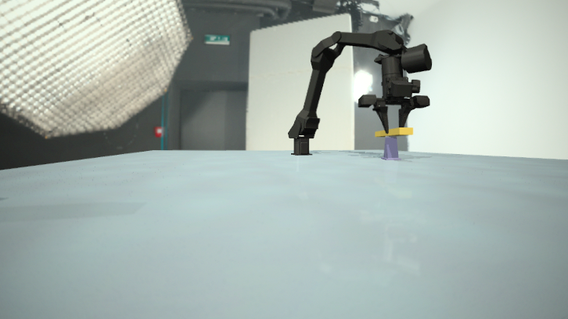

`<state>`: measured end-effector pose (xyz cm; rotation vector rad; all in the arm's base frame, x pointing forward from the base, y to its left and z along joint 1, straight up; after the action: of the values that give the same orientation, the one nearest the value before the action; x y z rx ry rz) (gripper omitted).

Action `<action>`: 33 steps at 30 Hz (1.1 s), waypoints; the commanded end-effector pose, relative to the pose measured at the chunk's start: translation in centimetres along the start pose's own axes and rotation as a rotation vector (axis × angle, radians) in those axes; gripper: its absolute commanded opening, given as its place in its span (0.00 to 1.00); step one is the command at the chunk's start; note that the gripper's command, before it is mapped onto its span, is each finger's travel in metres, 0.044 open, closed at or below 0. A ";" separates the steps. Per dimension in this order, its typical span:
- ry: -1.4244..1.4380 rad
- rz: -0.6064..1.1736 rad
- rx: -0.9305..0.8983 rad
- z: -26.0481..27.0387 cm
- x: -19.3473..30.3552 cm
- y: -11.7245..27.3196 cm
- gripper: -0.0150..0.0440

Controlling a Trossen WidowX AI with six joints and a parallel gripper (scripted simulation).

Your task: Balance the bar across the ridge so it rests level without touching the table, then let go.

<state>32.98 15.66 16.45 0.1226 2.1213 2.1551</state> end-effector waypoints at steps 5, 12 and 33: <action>0.000 0.000 0.000 0.0 0.0 0.0 0.54; 0.000 0.000 0.000 0.0 0.0 0.0 0.55; 0.000 0.000 0.000 0.0 0.0 0.0 0.66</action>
<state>32.98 15.67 16.45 0.1228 2.1212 2.1552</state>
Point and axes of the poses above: the point midway between the two fingers, 35 mm back from their tips, its own y axis back along the fingers, its own z axis across the jaws, x = y × z, the point moved 5 cm from there along y, back along the fingers, and after that the axes turned 13 degrees about y, right-handed, at the moved point
